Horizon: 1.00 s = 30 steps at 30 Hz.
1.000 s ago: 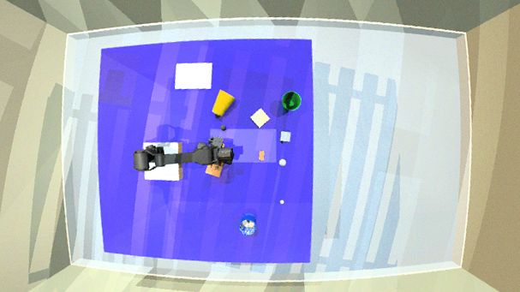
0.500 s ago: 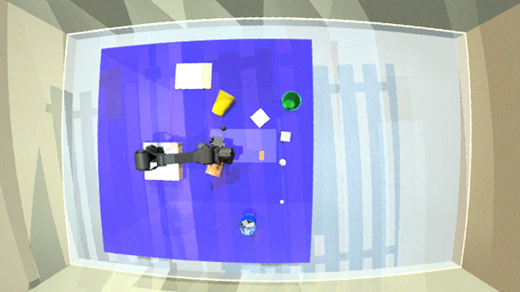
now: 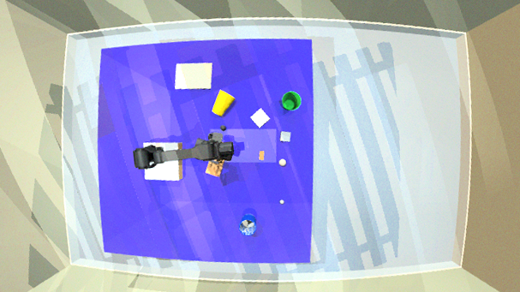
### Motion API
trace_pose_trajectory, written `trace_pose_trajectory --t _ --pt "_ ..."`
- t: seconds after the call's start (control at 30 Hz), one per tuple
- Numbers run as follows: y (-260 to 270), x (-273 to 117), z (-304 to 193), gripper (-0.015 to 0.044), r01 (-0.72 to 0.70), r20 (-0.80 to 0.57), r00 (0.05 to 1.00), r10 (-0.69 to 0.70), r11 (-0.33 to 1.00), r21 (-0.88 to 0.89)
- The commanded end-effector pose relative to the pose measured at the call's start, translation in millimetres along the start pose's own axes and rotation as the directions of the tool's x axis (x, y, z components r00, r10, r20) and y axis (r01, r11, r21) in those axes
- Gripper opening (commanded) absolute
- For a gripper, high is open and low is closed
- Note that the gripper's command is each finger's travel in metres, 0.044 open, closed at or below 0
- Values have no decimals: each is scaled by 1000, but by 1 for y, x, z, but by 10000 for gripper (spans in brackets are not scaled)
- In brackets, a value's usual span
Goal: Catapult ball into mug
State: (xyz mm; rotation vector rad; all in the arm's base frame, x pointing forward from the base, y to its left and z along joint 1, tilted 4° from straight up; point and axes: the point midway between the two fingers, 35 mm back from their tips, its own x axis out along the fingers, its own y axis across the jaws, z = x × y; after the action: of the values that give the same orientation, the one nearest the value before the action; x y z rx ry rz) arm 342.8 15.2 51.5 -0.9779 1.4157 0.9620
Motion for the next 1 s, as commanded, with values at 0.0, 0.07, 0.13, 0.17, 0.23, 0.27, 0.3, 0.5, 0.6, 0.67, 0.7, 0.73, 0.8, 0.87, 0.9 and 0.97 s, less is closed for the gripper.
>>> trace_pose_trajectory --t 0.0,0.07,0.13,0.17,0.23,0.27,0.3,0.5,0.6,0.67,0.7,0.73,0.8,0.87,0.9,0.97 --pt "-2 -56 2 440 34 13 999 -33 999 -2" --pt "3 -84 1 440 36 15 999 -36 999 -3" --pt "5 -94 0 440 36 15 999 -36 999 -3" --pt "5 -94 0 440 36 15 999 -36 999 -3" --pt "0 -75 2 440 40 16 999 -40 999 -2" --pt "0 -75 1 440 40 16 999 -40 999 15" --pt "-1 -74 0 440 39 16 999 -40 998 44" --pt "-2 -72 -8 440 35 16 999 -40 968 250" --pt "-2 -71 -12 440 32 16 999 -40 936 349" --pt "-3 -70 -14 440 30 16 999 -40 910 414" --pt "-3 -70 -15 440 29 16 999 -40 895 445" --pt "-3 -70 -17 440 28 16 999 -40 879 476" --pt "-3 -69 -19 440 25 16 999 -40 844 536" --pt "-4 -68 -22 440 23 16 999 -40 805 593" --pt "-4 -68 -23 440 21 16 999 -40 784 621" --pt "-4 -67 -26 440 19 16 999 -40 739 674"
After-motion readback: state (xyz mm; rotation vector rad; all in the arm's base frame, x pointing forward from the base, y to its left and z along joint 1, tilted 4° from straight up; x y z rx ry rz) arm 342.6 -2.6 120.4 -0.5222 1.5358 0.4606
